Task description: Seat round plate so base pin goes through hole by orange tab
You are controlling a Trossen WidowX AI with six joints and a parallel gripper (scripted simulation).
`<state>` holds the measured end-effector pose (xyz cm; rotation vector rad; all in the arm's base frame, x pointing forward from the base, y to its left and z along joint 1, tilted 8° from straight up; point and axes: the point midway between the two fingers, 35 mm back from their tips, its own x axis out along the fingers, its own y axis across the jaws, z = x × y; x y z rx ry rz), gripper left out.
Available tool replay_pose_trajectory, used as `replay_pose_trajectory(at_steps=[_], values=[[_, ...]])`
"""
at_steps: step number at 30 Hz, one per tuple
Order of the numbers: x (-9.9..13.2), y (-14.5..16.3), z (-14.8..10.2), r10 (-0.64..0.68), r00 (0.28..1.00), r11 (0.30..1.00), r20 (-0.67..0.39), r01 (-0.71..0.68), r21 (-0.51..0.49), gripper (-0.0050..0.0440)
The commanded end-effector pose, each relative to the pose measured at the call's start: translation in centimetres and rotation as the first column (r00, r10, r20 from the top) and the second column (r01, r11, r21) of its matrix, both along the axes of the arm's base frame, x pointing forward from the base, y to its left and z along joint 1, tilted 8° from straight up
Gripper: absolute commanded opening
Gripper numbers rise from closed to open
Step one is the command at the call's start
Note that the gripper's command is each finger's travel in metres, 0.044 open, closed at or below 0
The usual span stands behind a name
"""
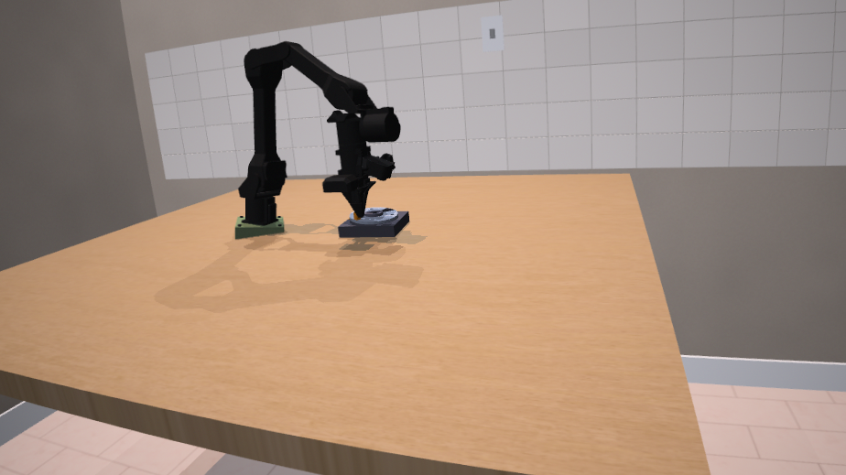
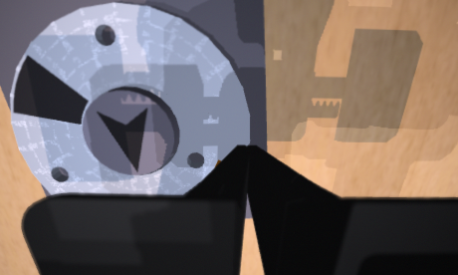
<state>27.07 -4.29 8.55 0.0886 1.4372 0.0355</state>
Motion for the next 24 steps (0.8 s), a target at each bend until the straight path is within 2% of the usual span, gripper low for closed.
replay_pose_trajectory(at_steps=[1,24], values=[[-0.47,0.05,0.28,0.000,1.000,1.000,0.007,0.000,-0.003,-0.0050],[-1.36,0.47,0.37,0.000,1.000,1.000,0.007,0.000,-0.002,-0.0050]])
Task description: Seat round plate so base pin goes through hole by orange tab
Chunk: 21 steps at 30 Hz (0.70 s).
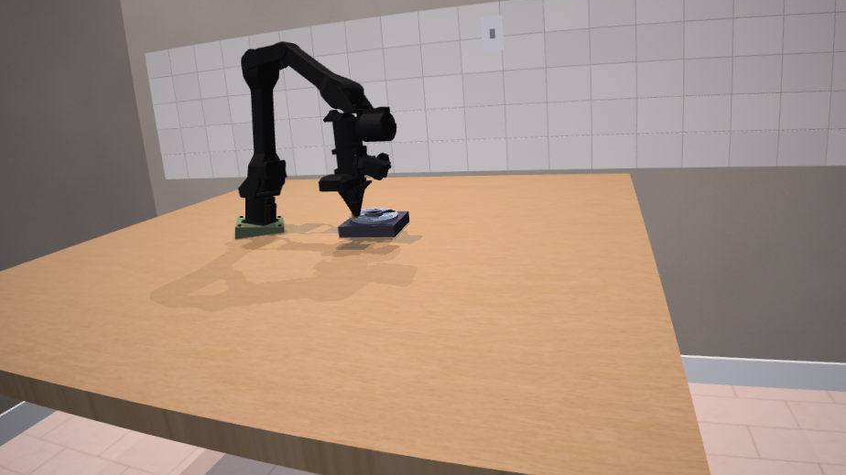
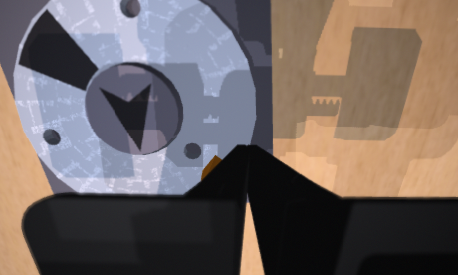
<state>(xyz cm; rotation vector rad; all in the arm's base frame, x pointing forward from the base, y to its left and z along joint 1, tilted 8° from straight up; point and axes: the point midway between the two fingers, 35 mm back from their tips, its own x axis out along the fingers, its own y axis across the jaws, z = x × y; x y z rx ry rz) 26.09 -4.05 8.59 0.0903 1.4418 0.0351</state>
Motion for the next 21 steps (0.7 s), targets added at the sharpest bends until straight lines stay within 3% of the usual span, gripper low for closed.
replay_pose_trajectory(at_steps=[1,21], values=[[-0.5,0.3,0.3,0.001,1.000,1.000,0.011,-0.001,-0.003,-0.0050],[-1.5,0.9,0.4,0.000,1.000,1.000,0.010,0.000,-0.004,-0.0050]])
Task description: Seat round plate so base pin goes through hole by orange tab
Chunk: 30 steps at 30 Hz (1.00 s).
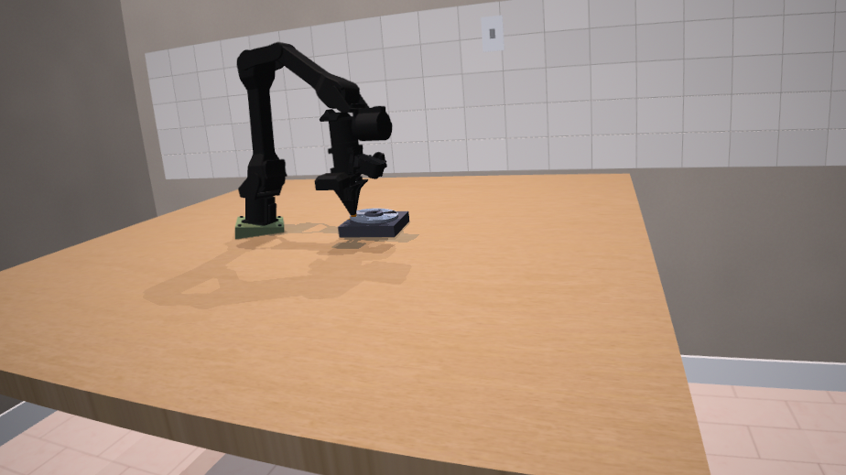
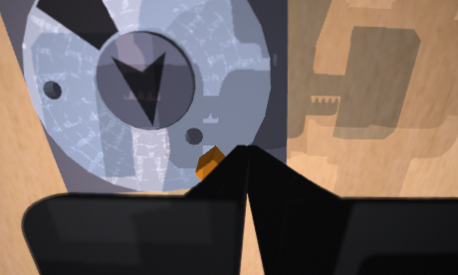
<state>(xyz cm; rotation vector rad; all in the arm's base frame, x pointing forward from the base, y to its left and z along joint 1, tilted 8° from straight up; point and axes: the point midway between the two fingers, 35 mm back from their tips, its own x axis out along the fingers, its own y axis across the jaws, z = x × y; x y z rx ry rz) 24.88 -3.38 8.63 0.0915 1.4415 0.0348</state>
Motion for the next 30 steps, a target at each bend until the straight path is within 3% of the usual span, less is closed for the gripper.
replay_pose_trajectory(at_steps=[1,30], values=[[-0.4,0.3,0.3,0.001,1.000,1.000,0.010,-0.001,-0.005,-0.0050],[-1.0,1.2,0.2,0.002,1.000,1.000,0.008,-0.002,-0.002,-0.0050]])
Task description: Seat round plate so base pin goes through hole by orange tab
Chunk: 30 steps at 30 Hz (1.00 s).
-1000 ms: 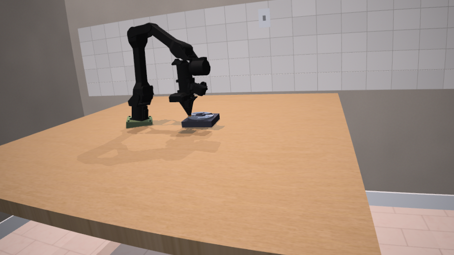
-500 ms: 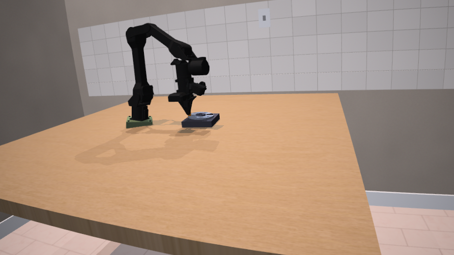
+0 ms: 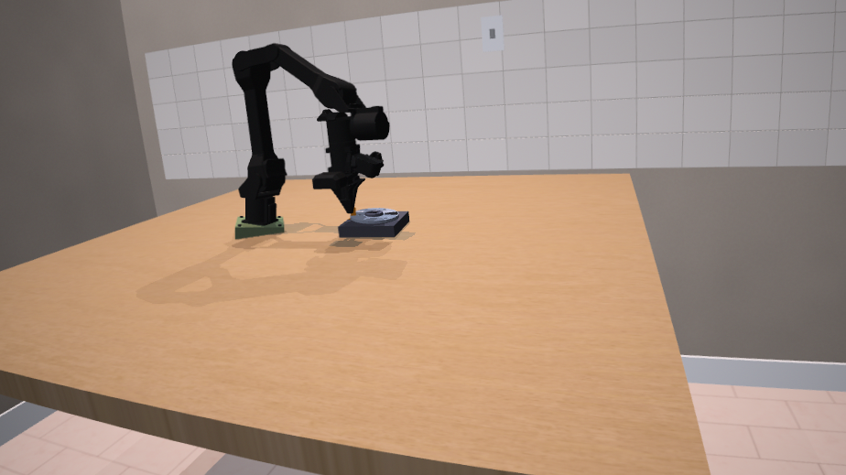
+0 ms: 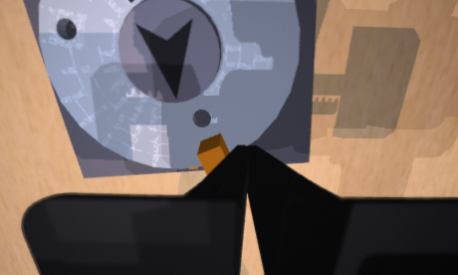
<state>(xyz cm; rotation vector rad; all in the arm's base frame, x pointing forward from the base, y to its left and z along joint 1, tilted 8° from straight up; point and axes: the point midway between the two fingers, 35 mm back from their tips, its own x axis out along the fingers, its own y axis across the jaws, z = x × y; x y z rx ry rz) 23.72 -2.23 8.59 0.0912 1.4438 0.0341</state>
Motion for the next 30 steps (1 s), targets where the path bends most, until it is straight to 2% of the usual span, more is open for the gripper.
replay_pose_trajectory(at_steps=[1,30], values=[[0.17,0.02,0.23,0.002,1.000,1.000,0.008,-0.002,-0.001,-0.0050],[-0.32,0.66,0.23,0.004,1.000,1.000,0.008,-0.004,-0.002,-0.0050]])
